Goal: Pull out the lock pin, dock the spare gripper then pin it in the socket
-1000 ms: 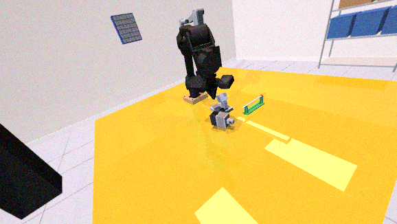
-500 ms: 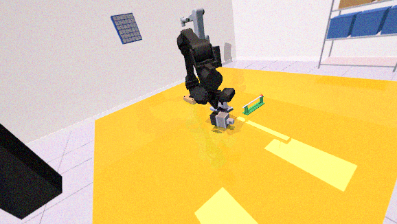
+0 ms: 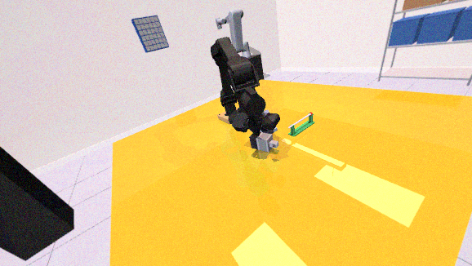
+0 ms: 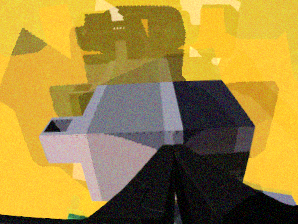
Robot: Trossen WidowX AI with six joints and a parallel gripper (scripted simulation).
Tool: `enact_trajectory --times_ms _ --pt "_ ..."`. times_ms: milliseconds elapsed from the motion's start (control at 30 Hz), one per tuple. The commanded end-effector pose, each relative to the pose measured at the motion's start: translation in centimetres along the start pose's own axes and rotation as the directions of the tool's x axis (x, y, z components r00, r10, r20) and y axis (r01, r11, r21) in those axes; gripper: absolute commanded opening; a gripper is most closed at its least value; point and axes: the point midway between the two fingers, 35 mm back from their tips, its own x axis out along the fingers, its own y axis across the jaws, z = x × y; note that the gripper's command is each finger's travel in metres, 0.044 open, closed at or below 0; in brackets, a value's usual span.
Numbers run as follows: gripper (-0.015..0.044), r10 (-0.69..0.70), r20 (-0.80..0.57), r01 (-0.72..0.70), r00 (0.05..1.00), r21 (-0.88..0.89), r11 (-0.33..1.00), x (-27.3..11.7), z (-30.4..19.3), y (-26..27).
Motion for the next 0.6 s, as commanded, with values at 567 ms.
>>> enact_trajectory --times_ms 567 --pt "0.0 0.001 -0.002 -0.001 1.0 0.006 1.0 0.8 1.1 -0.1"
